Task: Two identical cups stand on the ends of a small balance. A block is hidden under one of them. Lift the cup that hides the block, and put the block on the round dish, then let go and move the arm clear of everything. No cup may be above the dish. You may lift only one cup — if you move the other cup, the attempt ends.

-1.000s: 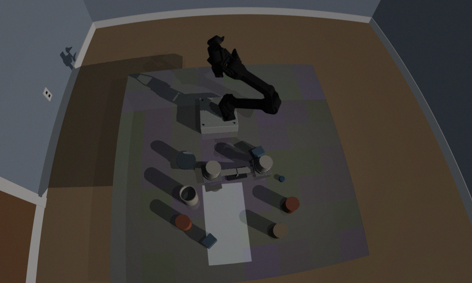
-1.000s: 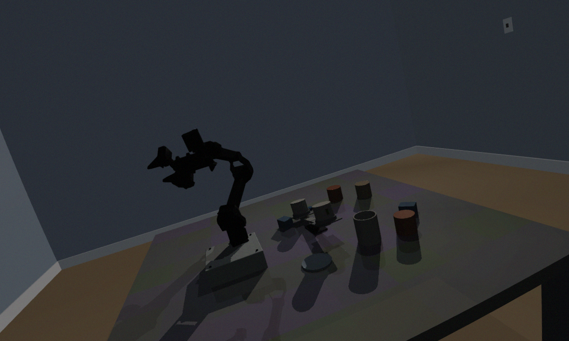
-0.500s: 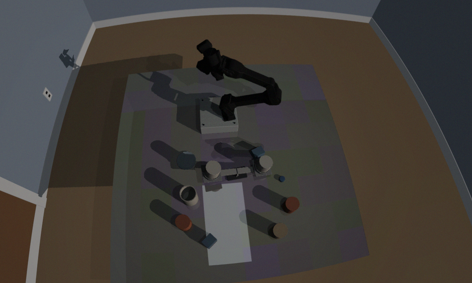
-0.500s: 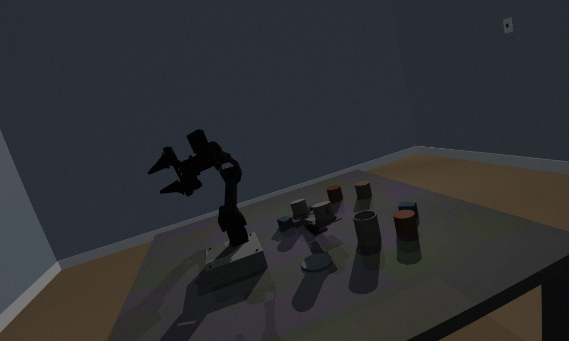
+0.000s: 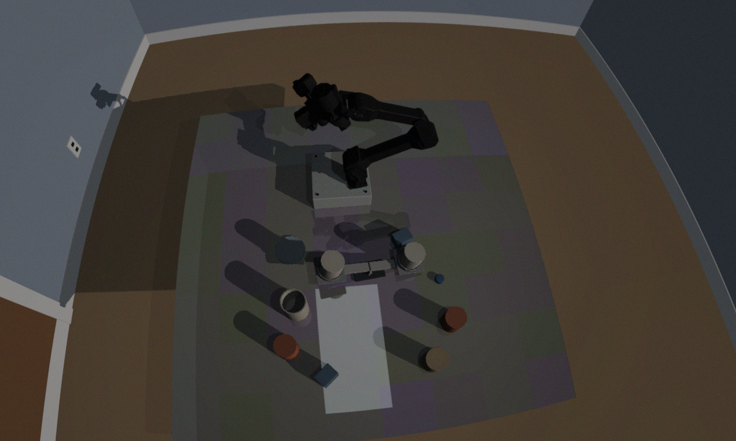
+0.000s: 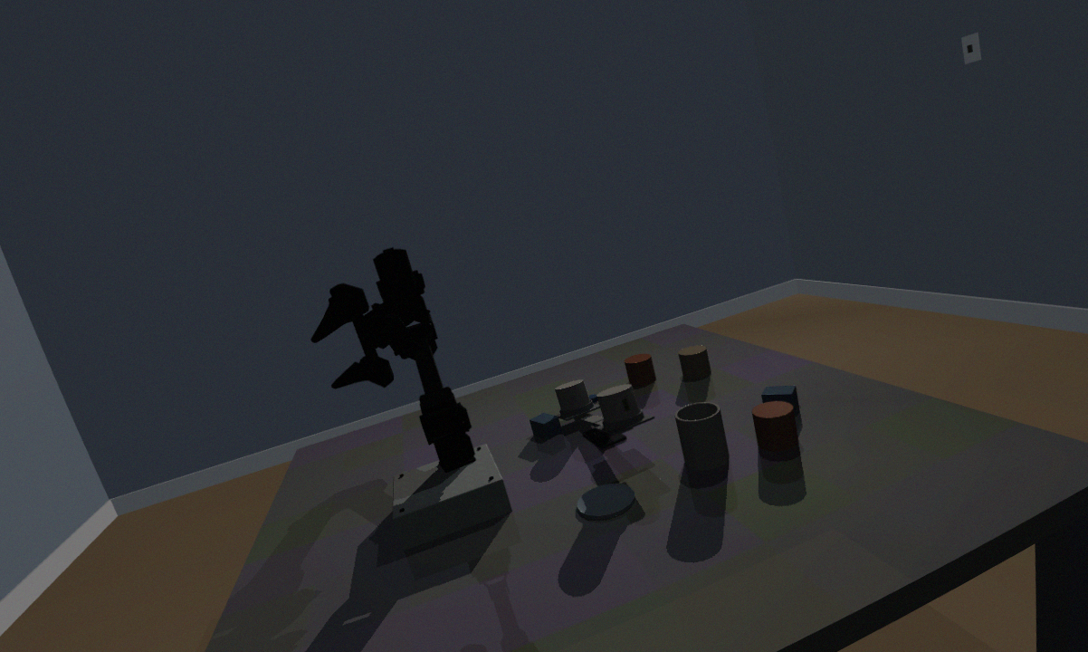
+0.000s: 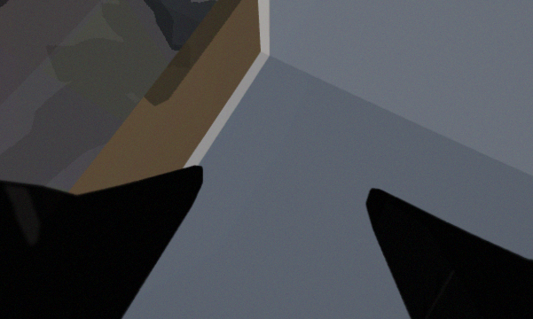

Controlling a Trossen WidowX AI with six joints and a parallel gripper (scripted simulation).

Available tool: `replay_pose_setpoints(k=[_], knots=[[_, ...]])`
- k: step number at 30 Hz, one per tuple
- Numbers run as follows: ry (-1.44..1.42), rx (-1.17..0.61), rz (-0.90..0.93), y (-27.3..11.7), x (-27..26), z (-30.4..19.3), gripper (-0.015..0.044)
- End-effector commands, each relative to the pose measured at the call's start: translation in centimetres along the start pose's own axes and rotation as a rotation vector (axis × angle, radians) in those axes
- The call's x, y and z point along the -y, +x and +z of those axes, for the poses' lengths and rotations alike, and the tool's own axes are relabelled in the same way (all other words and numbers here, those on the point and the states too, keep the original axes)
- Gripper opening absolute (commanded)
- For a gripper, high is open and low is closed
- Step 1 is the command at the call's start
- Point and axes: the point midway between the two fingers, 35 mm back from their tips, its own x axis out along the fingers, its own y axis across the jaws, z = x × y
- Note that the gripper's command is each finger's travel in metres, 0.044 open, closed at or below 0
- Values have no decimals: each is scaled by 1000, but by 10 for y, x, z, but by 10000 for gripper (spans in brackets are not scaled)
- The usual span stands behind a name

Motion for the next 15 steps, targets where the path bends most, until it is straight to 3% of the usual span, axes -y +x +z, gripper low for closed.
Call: replay_pose_setpoints(k=[1,15], knots=[[35,121,-4,-4,0,22,440],[154,583,60,-44,-9,101,440]])
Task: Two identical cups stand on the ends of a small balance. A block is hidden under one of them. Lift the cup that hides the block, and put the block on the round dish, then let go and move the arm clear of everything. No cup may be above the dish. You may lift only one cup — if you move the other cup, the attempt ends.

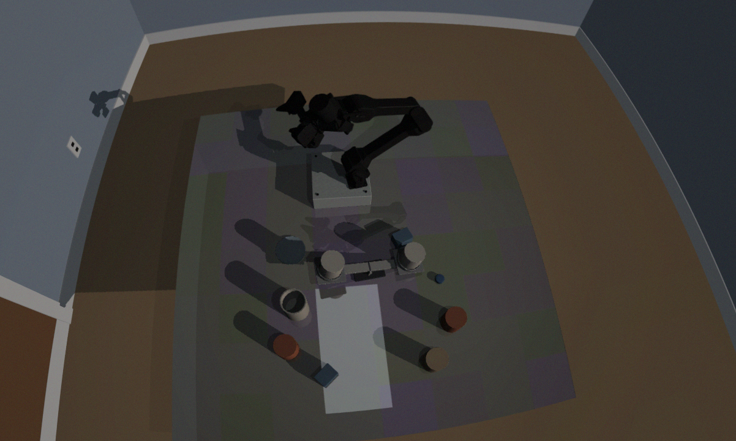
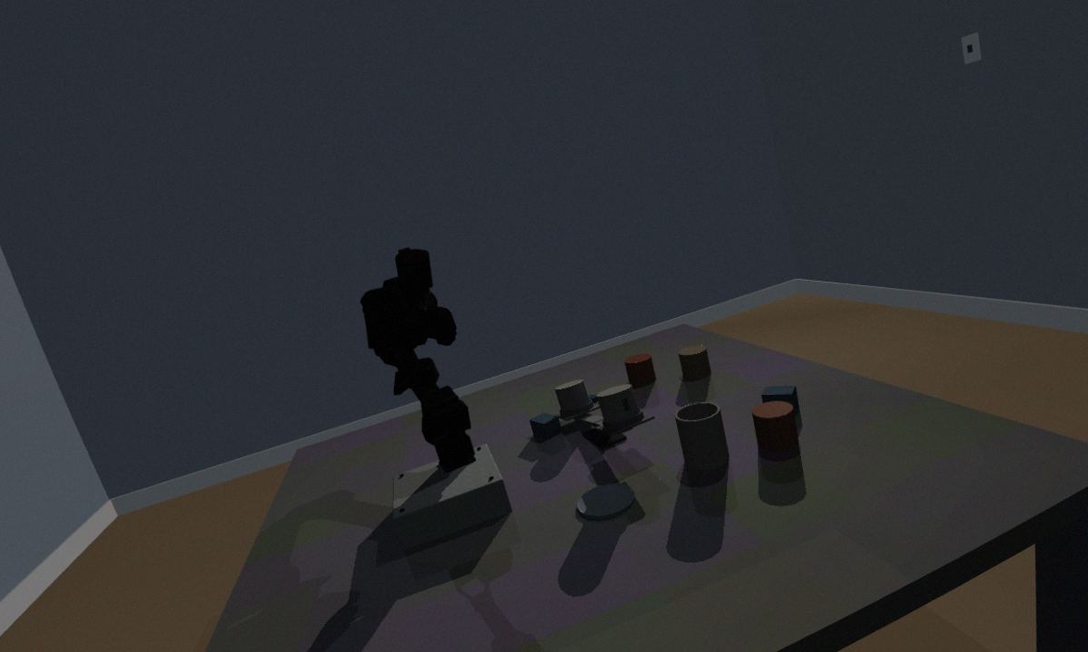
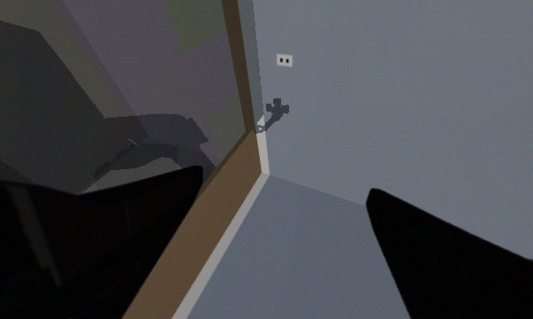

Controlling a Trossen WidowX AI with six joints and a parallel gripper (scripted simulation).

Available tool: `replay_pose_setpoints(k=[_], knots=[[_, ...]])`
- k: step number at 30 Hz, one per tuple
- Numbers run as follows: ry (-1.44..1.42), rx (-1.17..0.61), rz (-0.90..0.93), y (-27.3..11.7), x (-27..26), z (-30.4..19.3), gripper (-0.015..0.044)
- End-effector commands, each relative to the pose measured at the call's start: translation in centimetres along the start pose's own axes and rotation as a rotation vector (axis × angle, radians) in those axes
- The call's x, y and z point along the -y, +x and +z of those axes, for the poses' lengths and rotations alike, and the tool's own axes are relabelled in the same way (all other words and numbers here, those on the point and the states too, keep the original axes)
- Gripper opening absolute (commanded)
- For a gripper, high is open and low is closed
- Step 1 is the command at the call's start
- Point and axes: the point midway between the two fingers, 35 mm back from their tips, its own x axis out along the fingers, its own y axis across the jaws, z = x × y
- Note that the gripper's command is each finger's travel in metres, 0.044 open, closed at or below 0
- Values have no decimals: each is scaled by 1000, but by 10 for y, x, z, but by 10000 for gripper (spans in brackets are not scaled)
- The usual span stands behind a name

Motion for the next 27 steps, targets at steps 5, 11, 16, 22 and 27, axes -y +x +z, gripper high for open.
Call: replay_pose_setpoints(k=[5,11,16,22,27], knots=[[64,240,83,-10,-16,46,440],[108,418,175,-26,-32,79,440],[138,557,273,-44,-47,103,440],[164,707,411,-71,-66,126,440],[174,815,543,-97,-83,140,440]])
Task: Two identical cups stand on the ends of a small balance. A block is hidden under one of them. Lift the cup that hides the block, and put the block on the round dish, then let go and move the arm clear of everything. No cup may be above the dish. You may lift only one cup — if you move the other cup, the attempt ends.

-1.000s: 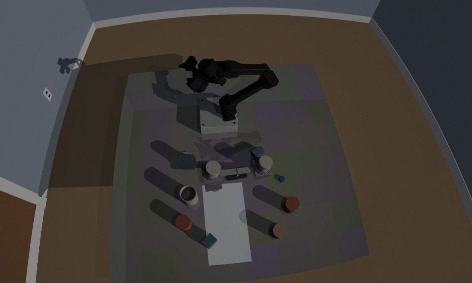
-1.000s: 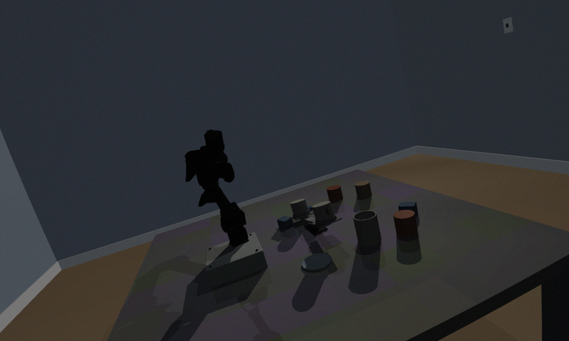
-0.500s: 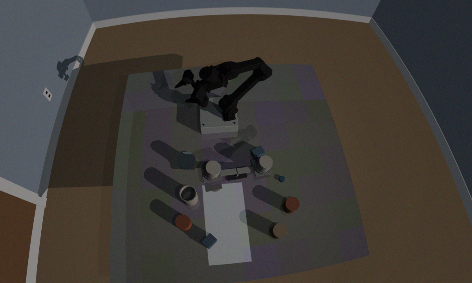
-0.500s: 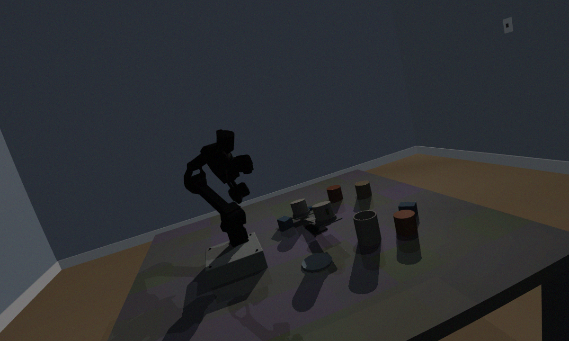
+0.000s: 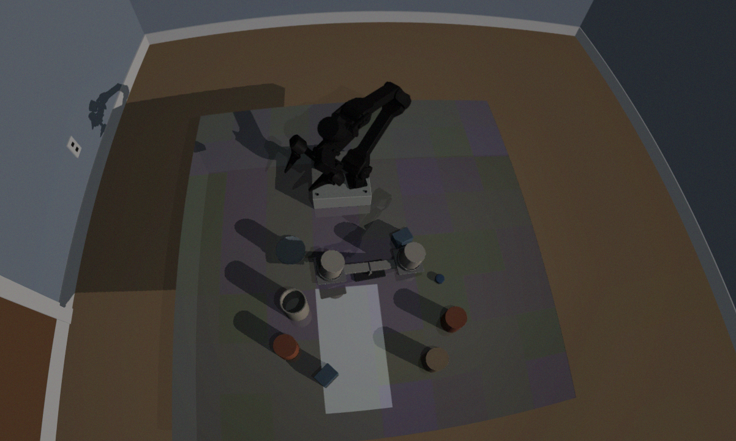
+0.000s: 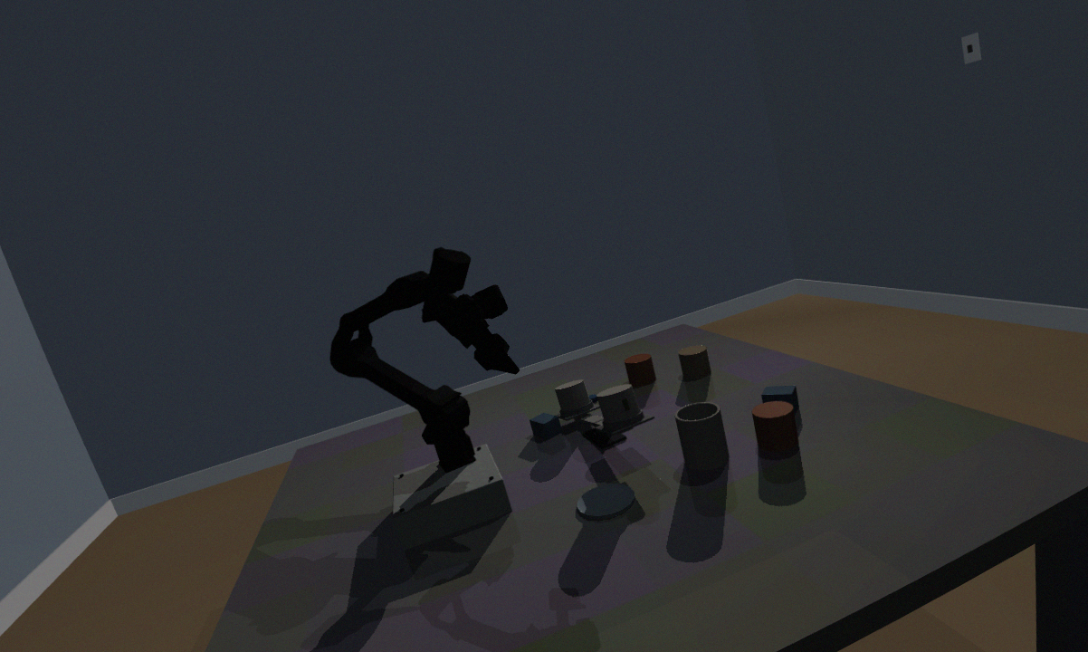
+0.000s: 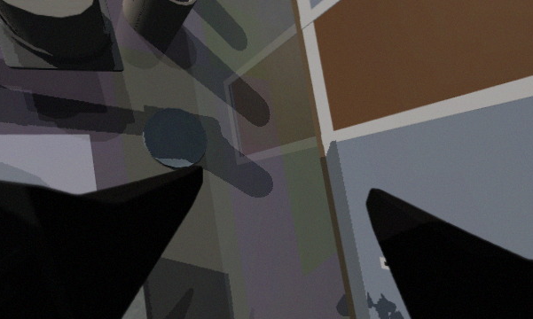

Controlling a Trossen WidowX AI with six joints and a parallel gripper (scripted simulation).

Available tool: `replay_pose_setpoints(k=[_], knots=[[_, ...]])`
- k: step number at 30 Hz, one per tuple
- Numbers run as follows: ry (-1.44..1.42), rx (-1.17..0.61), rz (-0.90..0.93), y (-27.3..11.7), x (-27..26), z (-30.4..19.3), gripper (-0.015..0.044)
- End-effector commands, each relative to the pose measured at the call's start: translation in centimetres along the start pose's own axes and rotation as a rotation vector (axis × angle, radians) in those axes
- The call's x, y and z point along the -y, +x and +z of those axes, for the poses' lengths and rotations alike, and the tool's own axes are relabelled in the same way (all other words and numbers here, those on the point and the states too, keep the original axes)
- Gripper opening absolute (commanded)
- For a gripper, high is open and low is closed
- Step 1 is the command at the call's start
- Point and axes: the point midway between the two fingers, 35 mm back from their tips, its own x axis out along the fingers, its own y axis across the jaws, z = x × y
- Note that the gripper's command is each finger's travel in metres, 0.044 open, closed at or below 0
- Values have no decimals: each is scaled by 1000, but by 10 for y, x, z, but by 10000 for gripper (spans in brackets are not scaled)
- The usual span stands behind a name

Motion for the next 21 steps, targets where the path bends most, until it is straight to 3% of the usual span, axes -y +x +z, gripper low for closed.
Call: replay_pose_setpoints(k=[1,21], knots=[[26,68,99,-1,-20,14,440],[133,265,717,-50,-132,62,440]])
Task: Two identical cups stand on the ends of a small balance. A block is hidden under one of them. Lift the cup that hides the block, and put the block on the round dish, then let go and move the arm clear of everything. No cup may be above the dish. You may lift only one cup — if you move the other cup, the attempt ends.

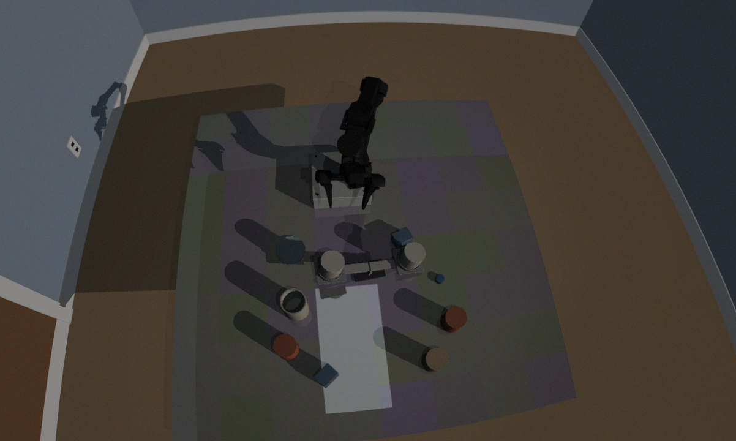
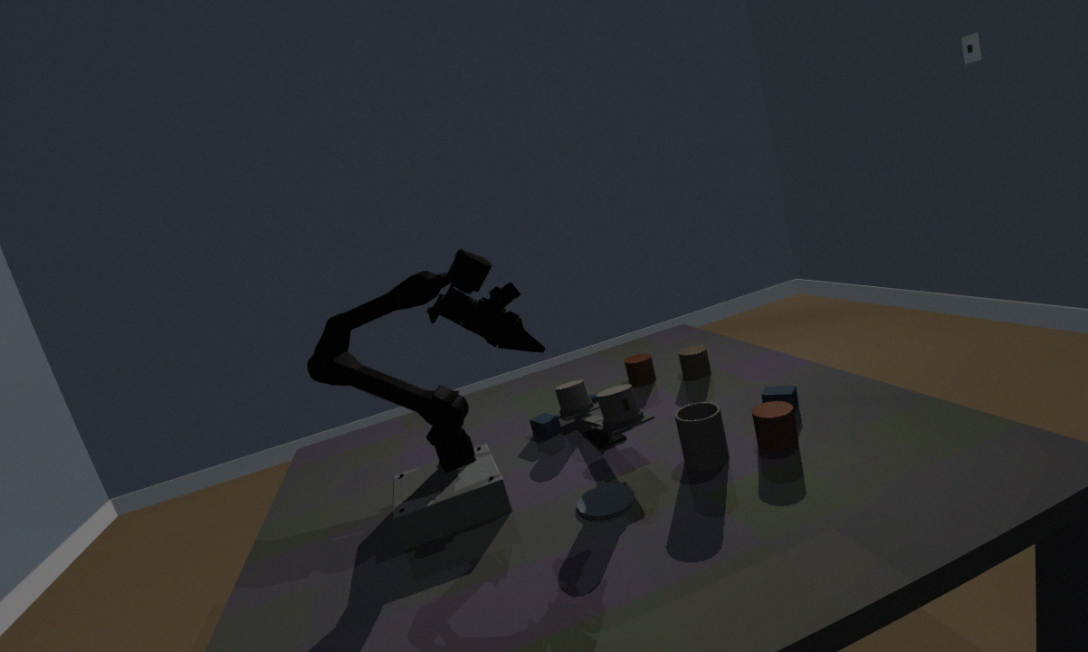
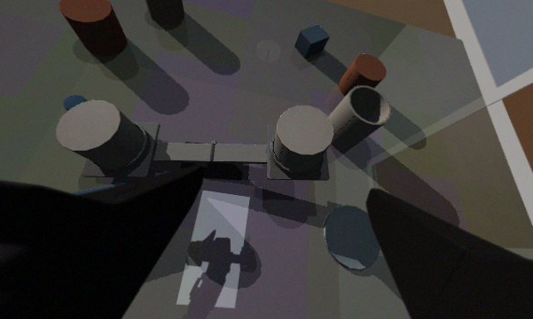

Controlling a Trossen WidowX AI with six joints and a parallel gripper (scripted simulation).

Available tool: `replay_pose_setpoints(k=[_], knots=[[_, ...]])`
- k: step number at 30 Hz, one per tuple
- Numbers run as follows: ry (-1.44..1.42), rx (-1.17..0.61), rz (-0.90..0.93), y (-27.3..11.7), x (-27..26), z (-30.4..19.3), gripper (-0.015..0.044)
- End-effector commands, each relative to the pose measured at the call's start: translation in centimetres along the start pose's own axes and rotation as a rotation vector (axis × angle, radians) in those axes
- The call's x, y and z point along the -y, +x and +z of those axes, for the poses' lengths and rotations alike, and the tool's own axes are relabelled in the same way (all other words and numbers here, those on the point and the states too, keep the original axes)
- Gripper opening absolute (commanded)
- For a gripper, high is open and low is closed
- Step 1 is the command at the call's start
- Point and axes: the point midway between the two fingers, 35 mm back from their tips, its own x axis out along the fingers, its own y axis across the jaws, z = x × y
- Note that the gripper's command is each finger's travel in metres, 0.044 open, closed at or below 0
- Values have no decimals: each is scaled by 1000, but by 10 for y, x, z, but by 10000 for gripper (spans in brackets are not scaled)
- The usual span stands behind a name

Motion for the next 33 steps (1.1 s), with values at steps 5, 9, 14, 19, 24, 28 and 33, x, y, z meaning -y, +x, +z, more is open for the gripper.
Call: replay_pose_setpoints(k=[5,9,14,19,24,28,33], knots=[[50,0,223,0,-45,3,440],[51,-1,228,0,-46,3,440],[154,-60,250,5,-51,9,440],[298,-148,267,12,-59,16,440],[442,-243,267,22,-69,24,440],[553,-320,255,30,-78,29,440],[690,-417,221,41,-91,35,440]])
